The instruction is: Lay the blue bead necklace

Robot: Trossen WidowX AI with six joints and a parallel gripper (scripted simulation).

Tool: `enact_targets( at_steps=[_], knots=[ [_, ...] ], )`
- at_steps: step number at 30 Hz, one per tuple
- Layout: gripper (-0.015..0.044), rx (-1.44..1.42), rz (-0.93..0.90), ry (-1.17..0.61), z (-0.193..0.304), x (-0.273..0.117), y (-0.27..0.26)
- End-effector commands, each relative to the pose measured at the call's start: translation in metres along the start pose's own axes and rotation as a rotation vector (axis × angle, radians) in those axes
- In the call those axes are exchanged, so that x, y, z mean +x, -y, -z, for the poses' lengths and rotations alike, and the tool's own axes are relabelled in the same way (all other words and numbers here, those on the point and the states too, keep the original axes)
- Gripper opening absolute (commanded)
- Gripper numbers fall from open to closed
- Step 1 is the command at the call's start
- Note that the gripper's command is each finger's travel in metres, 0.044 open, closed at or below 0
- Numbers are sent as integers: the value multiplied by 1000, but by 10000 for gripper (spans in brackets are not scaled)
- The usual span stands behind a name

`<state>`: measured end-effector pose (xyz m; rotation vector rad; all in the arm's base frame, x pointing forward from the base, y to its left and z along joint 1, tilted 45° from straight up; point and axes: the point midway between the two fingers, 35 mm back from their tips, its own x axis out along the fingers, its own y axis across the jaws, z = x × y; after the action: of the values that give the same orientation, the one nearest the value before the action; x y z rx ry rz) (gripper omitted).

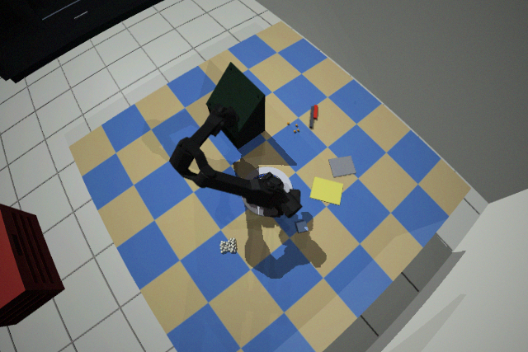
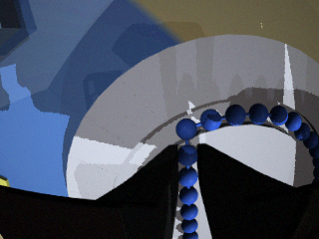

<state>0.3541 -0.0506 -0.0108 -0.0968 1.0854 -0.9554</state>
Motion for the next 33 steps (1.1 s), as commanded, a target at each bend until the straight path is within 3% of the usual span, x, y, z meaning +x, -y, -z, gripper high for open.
enact_targets(
  at_steps=[1,31,33],
  knots=[
    [0,1,0,0,0,0,0],
    [0,-7,1,4,-6,0,-11],
    [53,-4,0,1,-6,-2,-11]
  ],
)
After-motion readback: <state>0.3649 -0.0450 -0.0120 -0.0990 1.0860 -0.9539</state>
